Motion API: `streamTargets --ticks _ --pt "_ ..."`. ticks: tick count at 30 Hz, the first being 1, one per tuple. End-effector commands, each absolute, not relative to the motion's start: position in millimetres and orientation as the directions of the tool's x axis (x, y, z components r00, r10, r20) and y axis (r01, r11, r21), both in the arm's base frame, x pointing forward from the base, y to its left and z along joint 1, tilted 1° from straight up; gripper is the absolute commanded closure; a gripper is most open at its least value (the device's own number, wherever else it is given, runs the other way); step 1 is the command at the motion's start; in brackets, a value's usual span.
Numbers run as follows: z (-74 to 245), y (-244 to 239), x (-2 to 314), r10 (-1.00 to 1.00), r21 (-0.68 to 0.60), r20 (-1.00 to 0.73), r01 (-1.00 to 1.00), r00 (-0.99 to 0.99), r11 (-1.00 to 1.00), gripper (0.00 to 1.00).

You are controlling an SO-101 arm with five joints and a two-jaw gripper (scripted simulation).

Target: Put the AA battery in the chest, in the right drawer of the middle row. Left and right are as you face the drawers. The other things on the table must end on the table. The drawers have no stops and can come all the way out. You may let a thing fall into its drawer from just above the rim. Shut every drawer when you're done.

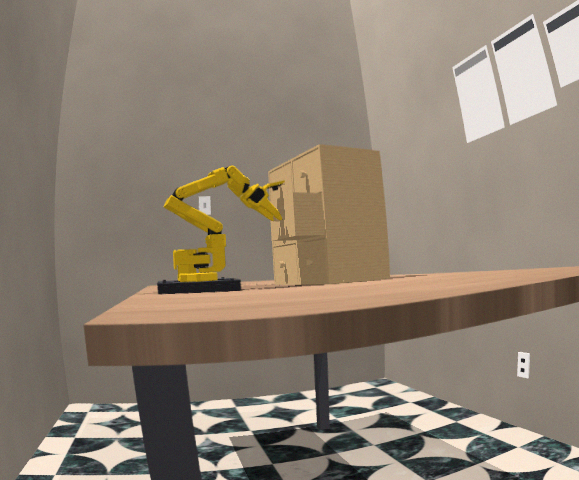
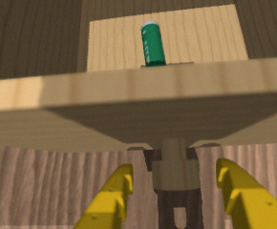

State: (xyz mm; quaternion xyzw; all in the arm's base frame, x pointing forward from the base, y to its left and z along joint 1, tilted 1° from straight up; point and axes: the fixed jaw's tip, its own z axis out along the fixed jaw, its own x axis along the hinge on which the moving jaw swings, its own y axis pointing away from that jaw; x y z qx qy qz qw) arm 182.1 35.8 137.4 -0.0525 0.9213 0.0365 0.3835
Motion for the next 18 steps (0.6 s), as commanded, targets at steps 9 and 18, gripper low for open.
streamTargets --ticks 9,18 --pt "140.0 34.0 182.0 -0.068 0.023 -0.713 -0.120 -0.698 0.993 0.79" --pt "141.0 34.0 182.2 -0.068 0.023 -0.713 -0.120 -0.698 0.993 0.79"
